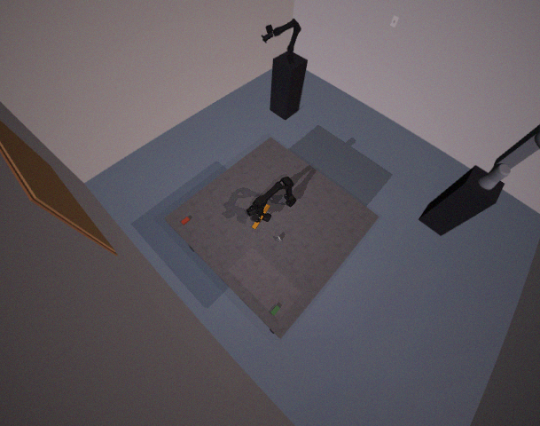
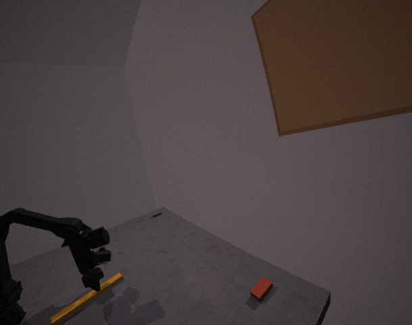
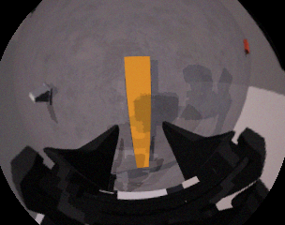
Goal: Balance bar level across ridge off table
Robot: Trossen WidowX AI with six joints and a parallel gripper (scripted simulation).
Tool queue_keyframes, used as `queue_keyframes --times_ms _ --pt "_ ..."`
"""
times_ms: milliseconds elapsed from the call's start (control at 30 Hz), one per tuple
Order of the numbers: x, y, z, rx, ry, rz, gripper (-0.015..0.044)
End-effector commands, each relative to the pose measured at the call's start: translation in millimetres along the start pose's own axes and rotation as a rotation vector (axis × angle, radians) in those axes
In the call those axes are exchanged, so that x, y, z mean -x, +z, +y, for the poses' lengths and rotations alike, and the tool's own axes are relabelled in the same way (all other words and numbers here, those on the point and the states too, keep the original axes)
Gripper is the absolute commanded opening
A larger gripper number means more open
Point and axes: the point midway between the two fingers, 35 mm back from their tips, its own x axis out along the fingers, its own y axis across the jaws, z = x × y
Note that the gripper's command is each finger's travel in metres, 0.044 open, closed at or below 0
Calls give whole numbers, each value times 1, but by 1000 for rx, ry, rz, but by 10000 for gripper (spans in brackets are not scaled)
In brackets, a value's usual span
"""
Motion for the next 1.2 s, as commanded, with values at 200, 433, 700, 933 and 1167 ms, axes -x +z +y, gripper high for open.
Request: queue_keyframes --times_ms 200,433,700,933,1167 --pt "-19 -2 0 3 -1 10 315" --pt "-23 -2 0 3 -1 10 315" --pt "-23 -2 0 3 -1 10 315" --pt "-23 -2 1 0 4 7 289" --pt "-23 -2 1 0 4 7 125"
